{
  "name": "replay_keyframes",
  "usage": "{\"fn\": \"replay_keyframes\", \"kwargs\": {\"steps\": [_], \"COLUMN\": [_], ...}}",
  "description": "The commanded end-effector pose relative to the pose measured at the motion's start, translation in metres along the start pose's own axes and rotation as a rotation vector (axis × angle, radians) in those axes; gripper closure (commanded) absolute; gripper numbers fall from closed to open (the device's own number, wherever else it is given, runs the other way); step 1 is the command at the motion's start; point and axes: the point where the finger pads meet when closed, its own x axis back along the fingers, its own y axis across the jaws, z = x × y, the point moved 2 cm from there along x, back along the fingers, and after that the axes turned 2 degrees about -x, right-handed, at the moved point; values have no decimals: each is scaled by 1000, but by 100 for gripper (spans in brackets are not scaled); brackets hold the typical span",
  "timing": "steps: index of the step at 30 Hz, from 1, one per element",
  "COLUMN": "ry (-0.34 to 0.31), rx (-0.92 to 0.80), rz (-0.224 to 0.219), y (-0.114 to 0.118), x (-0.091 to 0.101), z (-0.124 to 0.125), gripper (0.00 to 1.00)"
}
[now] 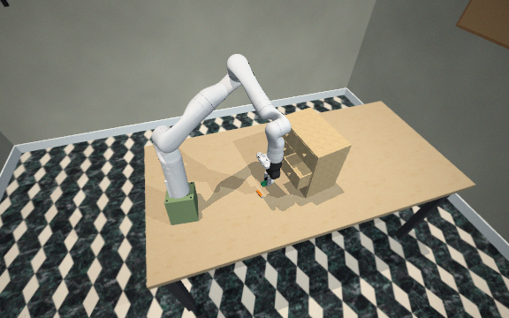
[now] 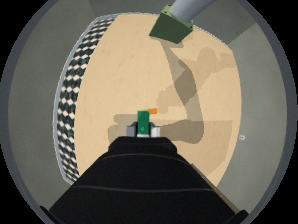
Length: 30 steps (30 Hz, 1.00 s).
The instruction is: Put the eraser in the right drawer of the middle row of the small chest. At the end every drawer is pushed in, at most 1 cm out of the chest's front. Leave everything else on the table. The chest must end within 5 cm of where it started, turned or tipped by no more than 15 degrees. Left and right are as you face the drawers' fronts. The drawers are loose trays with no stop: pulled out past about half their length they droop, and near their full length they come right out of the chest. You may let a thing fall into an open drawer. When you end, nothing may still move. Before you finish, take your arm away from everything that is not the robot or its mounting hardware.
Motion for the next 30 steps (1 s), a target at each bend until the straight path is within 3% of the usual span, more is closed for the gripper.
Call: {"fn": "replay_keyframes", "kwargs": {"steps": [1,8,15,17,30], "ry": [-4,-4,-4,-4,-4], "rx": [0,0,0,0,0], "rz": [0,0,0,0,0], "y": [0,0,0,0,0], "x": [3,22,53,53,115], "z": [-1,-1,-1,-1,-1], "gripper": [55,55,55,55,55]}}
